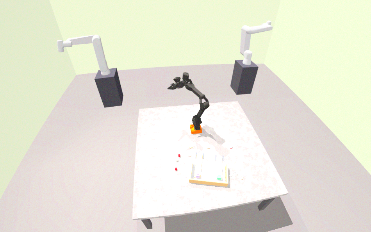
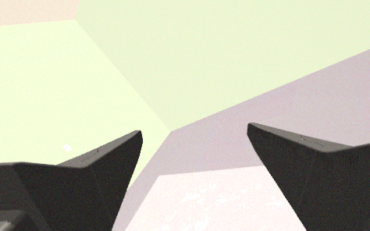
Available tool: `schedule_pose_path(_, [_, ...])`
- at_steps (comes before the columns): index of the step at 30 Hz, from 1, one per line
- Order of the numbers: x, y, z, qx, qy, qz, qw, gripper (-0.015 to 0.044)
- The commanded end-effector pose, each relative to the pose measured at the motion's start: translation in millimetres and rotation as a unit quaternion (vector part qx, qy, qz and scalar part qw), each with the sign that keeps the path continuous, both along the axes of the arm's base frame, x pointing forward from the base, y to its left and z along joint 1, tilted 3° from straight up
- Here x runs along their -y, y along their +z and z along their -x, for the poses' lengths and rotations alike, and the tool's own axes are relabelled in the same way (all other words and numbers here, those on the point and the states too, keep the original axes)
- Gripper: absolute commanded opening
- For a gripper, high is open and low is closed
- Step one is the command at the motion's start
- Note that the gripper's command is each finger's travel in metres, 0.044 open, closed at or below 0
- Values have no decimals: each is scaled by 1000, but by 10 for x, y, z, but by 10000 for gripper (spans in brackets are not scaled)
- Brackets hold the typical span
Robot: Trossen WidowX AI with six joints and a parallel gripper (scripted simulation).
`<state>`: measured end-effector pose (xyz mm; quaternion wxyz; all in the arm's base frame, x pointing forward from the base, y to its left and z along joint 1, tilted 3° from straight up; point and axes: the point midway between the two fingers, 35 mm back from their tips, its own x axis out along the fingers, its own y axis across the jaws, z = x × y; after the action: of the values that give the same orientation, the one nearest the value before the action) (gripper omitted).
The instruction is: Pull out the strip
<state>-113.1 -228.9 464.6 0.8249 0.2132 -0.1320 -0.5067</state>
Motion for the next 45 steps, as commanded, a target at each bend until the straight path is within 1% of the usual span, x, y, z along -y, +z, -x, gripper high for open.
schedule_pose_path(1, [12,-2,-11,-1,1,1,1000,400])
schedule_pose_path(5, [249,-79,-252,-10,33,12,999,400])
schedule_pose_path(11, [602,-289,-811,-8,94,10,995,400])
schedule_pose_path(17, [787,-525,-1461,-18,154,3,988,400])
schedule_pose_path(22, [783,-755,-2088,-25,211,-17,977,400])
schedule_pose_path(27, [649,-968,-2625,-33,263,-41,964,400])
schedule_pose_path(33, [329,-1334,-3290,-79,322,-59,942,400])
schedule_pose_path(39, [-207,-1739,-3863,-145,386,-66,909,400])
schedule_pose_path(45, [-890,-2150,-4242,-224,448,-54,864,400])
